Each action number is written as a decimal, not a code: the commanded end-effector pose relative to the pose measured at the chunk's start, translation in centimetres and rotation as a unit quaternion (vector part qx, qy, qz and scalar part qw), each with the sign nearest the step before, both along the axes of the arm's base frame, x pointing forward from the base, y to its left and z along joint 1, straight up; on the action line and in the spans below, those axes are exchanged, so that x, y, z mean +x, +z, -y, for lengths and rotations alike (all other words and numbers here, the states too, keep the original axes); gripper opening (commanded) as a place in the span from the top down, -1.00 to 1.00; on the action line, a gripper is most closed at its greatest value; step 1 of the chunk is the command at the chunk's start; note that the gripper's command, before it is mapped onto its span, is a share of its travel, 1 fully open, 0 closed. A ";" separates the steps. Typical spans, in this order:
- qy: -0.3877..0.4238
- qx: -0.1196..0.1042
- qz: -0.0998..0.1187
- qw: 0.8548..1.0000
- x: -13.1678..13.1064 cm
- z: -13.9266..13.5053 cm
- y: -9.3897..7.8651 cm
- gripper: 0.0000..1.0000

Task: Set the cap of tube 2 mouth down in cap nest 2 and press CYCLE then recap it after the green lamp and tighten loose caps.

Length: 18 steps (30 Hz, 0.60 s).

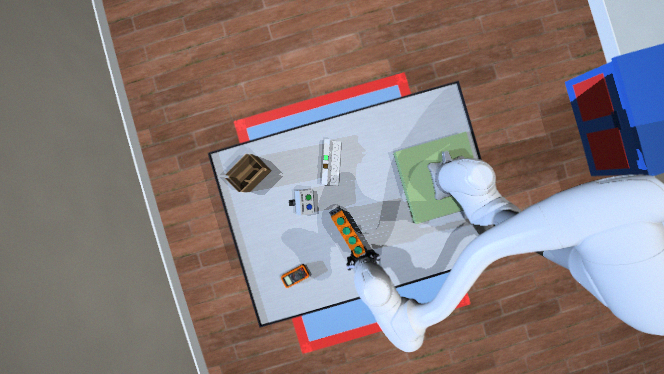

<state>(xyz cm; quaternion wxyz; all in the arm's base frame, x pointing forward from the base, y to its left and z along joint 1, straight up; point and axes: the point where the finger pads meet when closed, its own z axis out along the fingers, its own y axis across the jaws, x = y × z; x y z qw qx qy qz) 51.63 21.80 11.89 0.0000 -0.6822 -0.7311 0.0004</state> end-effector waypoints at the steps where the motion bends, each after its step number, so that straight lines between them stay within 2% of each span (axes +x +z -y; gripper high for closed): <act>1: 0.000 0.001 0.002 1.000 0.2 -0.1 1.3 0.18; 4: 0.000 0.001 0.002 1.000 0.2 -0.1 2.2 0.18; 8: 0.000 0.000 0.001 1.000 0.1 0.0 1.9 0.18; 11: 0.125 0.001 0.000 0.992 0.7 2.5 2.0 0.18; 14: 0.228 0.002 0.000 0.974 1.4 4.7 2.0 0.18; 18: 0.241 0.002 -0.001 0.970 2.0 6.3 1.9 0.18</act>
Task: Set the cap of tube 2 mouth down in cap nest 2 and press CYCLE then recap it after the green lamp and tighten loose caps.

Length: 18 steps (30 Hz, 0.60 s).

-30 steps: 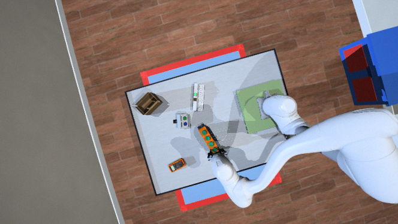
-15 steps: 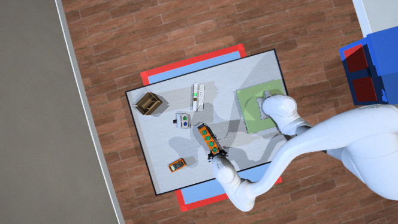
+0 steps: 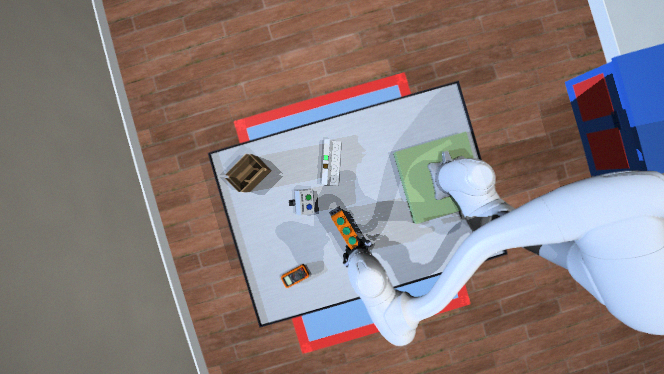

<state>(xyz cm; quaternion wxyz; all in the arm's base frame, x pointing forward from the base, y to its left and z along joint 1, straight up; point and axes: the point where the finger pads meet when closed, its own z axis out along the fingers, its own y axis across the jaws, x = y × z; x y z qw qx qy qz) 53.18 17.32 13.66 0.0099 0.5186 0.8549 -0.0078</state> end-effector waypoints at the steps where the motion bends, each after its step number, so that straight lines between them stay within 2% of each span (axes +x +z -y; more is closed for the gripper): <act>1: 0.038 0.013 -0.006 0.999 0.7 2.6 0.1 0.18; 5: 0.038 0.013 -0.006 0.999 1.8 5.4 0.1 0.18; 12: 0.039 0.012 -0.004 0.999 1.7 5.4 0.1 0.18; 14: 0.039 0.012 -0.006 0.999 1.6 5.5 -0.9 0.18; 18: 0.038 0.012 -0.006 0.999 1.6 5.4 -1.5 0.18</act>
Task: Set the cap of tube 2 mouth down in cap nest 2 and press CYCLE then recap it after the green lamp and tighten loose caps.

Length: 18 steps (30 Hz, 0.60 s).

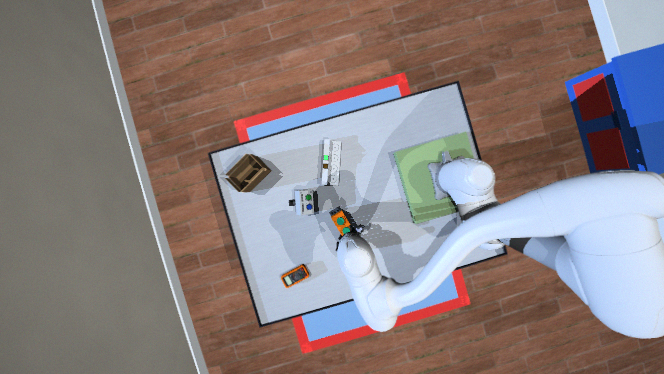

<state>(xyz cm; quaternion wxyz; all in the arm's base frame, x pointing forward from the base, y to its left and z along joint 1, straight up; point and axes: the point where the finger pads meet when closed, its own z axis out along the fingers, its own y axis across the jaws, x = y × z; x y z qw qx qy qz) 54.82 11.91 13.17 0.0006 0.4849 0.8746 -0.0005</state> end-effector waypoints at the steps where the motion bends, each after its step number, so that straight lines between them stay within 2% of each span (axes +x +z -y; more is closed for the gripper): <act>1: -0.001 0.001 -0.001 1.000 0.0 0.0 -1.3 0.18; 8: -0.001 0.001 -0.001 1.000 -0.1 -0.1 -3.3 0.18; 18: -0.001 0.001 0.000 1.000 0.0 -0.1 -3.2 0.18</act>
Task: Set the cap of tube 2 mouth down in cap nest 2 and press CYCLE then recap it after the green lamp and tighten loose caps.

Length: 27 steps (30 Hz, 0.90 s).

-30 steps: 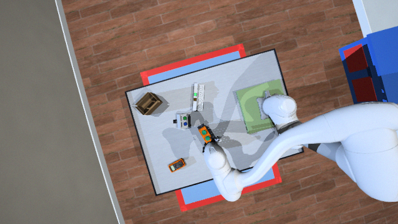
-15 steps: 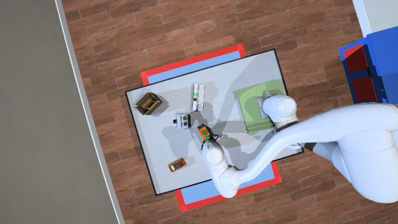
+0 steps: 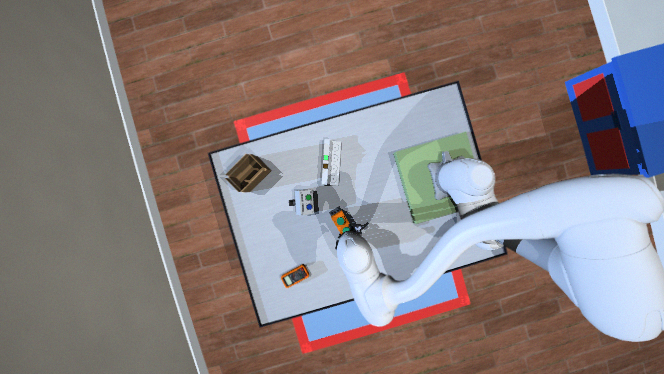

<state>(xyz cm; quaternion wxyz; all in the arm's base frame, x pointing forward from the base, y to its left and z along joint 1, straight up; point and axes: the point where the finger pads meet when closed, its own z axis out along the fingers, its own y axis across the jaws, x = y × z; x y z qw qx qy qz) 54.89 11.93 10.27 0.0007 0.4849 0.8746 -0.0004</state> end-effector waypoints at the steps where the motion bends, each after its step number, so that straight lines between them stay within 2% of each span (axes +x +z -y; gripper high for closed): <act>1: -0.001 0.001 0.000 1.000 -0.1 -0.1 -0.4 0.18; 25: -0.001 0.001 0.000 1.000 -0.1 -0.2 -1.3 0.18; 26: 0.000 0.001 0.000 1.000 0.0 -0.1 -1.1 0.41; 27: 0.000 0.001 0.000 1.000 0.0 -0.1 -1.1 0.41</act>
